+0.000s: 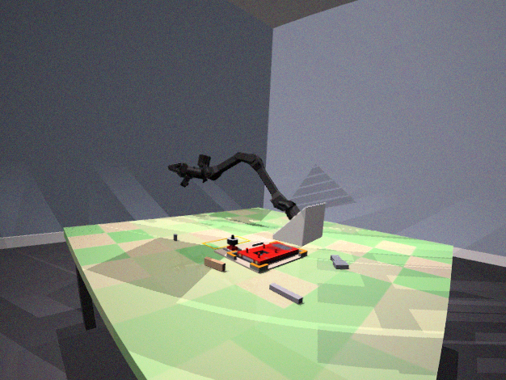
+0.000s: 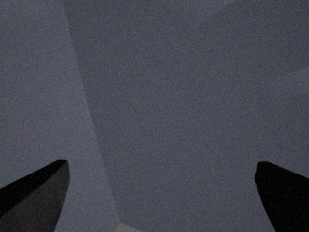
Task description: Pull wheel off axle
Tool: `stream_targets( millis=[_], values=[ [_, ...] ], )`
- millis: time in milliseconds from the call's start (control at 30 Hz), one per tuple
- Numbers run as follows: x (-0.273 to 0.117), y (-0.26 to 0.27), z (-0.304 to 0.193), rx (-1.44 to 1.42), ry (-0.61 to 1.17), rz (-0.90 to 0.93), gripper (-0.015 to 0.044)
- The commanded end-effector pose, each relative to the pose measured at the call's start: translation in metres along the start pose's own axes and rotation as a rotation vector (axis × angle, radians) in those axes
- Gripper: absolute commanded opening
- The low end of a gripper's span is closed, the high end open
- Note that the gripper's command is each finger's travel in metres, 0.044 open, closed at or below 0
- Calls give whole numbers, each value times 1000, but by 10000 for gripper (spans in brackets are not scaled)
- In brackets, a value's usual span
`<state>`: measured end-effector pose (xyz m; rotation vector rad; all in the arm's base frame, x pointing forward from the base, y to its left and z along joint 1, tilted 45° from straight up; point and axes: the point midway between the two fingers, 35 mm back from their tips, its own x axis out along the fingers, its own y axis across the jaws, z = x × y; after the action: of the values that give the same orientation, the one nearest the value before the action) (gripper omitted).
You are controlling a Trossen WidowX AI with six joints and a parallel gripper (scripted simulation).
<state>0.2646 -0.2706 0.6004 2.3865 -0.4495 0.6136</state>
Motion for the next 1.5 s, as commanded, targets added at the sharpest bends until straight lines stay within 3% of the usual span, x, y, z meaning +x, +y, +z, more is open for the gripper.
stream_targets(
  millis=[0,100,400,733,1133,1467],
  values=[
    [0,0,1,-1,-1,0,374],
    [6,-6,10,-12,-19,7,300],
    [37,-66,78,-100,-204,-25,300],
    [48,-182,156,-293,-473,-260,300],
    [-3,-344,216,-696,-694,-818,300],
    [-94,-454,223,-1182,-615,-1471,300]
  ],
)
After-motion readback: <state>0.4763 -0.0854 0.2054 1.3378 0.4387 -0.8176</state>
